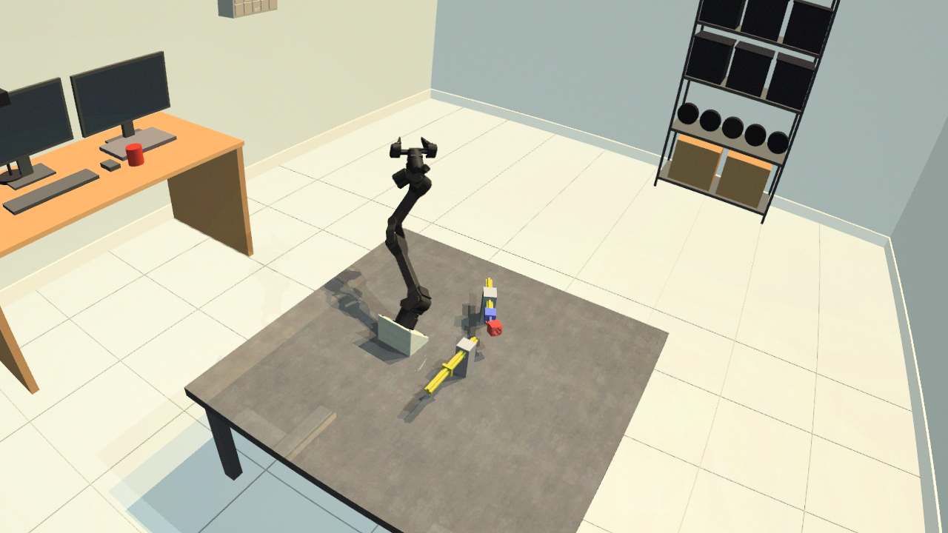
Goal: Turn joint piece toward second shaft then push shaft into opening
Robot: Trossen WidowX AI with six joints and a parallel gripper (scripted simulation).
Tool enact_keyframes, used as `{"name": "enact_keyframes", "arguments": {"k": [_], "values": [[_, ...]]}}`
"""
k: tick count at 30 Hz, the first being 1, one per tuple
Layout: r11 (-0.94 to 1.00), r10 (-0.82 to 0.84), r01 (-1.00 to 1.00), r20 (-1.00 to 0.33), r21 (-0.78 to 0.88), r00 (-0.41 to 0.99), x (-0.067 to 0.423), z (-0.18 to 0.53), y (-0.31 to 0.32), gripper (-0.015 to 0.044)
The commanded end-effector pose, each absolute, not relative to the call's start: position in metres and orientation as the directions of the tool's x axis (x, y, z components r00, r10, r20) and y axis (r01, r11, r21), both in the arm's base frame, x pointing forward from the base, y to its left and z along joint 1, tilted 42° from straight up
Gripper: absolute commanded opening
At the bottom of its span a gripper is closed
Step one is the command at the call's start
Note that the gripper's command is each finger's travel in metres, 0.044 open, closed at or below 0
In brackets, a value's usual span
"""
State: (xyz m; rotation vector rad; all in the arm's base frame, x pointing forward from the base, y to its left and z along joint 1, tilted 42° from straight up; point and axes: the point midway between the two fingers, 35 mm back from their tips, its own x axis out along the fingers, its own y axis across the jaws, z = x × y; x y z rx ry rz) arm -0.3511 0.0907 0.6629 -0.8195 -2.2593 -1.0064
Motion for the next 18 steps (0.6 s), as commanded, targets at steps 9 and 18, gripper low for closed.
{"name": "enact_keyframes", "arguments": {"k": [9, 18], "values": [[0.226, 0.447, 0.900, 0.781, 0.373, -0.436, -0.207, 0.709, 0.100, 0.0440], [-0.044, 0.529, 0.962, 0.823, 0.270, -0.206, -0.080, 0.720, 0.093, 0.0440]]}}
